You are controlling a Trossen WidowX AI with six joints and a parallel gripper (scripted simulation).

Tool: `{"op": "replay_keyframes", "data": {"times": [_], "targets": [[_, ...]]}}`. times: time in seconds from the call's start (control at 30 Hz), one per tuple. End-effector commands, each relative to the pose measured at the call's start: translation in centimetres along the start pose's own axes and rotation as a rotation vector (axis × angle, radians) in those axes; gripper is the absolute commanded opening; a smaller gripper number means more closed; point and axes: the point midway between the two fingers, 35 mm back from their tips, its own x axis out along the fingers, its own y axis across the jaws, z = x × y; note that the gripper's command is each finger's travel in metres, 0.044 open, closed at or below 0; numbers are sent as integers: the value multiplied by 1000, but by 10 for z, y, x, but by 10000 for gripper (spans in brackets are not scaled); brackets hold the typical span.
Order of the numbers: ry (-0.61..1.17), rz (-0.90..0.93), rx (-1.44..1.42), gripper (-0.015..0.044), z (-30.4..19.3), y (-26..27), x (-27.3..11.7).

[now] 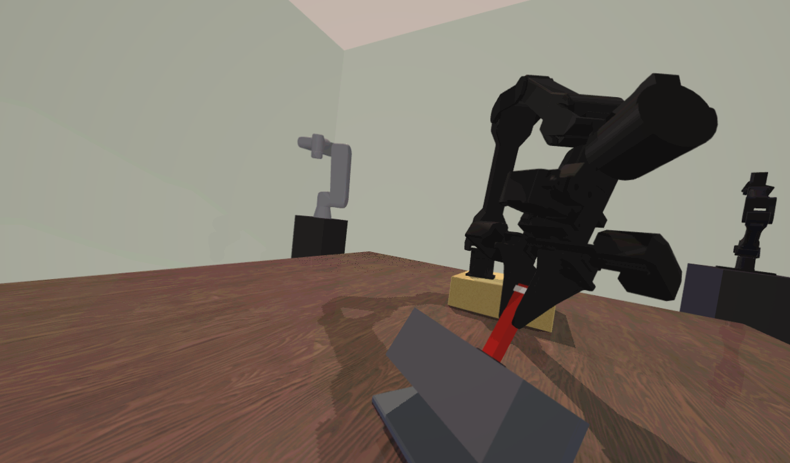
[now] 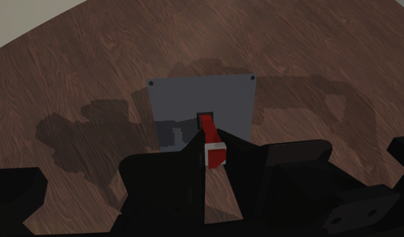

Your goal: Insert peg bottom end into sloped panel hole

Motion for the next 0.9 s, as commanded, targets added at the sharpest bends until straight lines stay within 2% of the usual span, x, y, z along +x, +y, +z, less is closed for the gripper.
{"op": "replay_keyframes", "data": {"times": [0.0, 0.87], "targets": [[3, 2, -5, 0, -1, 0, 3], [2, 2, -5, 0, -1, 1, 19]]}}
